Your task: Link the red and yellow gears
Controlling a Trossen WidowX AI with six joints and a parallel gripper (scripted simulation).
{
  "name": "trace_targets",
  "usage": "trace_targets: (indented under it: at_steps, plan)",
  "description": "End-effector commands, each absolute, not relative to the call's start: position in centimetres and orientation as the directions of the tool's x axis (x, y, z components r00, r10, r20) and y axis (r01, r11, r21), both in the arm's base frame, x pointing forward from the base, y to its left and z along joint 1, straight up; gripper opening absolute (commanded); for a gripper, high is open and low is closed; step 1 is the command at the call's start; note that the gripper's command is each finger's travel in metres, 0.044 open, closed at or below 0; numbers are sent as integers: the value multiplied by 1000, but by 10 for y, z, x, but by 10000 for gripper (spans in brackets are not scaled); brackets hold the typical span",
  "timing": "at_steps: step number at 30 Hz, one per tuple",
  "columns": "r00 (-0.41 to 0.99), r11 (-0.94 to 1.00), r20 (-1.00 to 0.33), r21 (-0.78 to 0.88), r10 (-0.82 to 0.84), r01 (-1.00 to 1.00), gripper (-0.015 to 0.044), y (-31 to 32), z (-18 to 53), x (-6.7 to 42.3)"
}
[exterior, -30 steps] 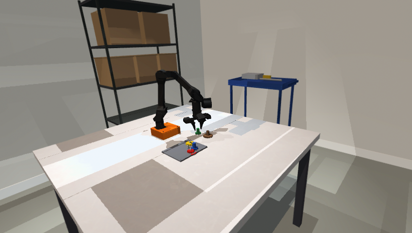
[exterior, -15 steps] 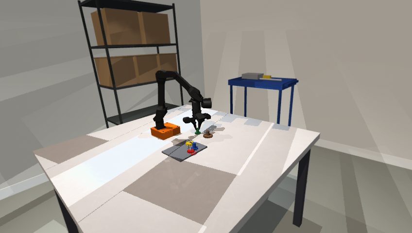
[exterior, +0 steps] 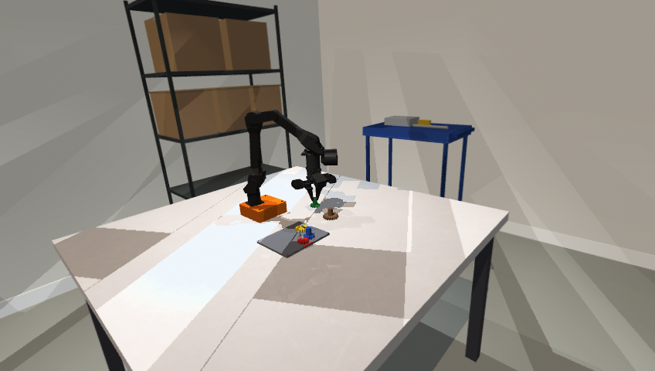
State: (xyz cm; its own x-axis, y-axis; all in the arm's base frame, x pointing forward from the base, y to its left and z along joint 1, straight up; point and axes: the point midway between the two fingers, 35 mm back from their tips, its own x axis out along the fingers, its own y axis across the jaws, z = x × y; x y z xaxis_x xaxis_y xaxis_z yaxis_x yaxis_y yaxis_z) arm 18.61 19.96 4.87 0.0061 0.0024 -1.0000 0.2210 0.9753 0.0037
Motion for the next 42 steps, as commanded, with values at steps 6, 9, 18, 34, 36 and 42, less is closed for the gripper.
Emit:
trace_targets:
  at_steps: [6, 9, 18, 34, 36, 42]
  plan:
    - [17, 976, -1000, 22, 18, 218, 0, 202, 75, 191]
    - [18, 976, -1000, 22, 18, 217, 0, 202, 83, 191]
    - [18, 976, -1000, 22, 19, 218, 0, 200, 105, 191]
    - [17, 976, -1000, 21, 18, 218, 0, 193, 145, 188]
    - [17, 976, -1000, 21, 18, 218, 0, 192, 150, 187]
    - [17, 976, -1000, 20, 17, 218, 0, 189, 161, 185]
